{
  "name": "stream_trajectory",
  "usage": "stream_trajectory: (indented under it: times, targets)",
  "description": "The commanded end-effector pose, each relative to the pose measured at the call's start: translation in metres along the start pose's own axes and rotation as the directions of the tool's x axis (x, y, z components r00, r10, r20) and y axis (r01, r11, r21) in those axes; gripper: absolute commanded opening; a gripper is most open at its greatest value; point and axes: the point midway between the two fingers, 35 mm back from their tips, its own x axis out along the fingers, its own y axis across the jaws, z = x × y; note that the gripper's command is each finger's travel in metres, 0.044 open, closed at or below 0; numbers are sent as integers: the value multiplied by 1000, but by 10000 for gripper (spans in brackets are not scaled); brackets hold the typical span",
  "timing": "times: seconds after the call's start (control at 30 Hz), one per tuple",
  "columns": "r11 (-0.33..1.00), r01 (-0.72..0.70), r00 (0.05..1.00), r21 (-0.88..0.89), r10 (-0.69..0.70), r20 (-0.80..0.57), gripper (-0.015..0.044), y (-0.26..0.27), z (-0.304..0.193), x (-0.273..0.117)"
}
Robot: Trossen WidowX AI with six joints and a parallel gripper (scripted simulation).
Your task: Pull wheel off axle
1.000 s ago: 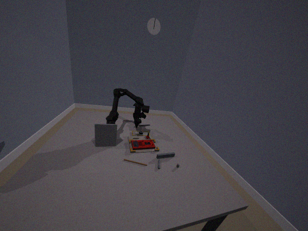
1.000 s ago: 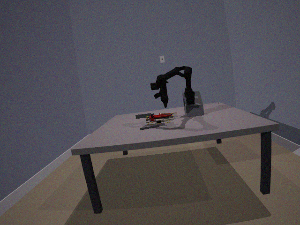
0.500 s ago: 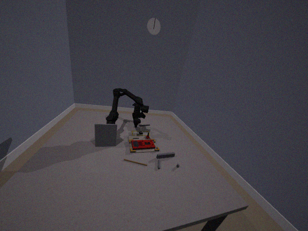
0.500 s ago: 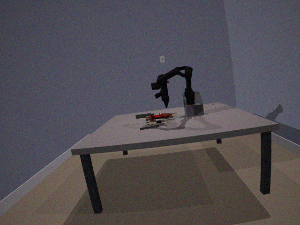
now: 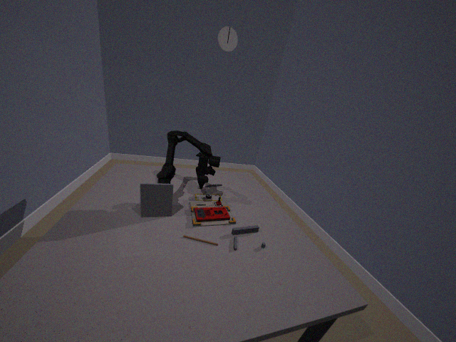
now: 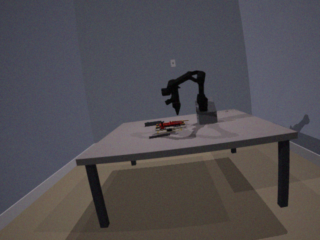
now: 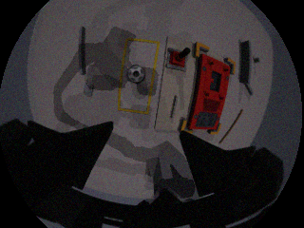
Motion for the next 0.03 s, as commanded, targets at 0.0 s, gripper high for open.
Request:
stream_trajectory:
  times: [0.0]
  targets:
    - [1000,2,1000,-1,-2,-4,440,0,-1,0]
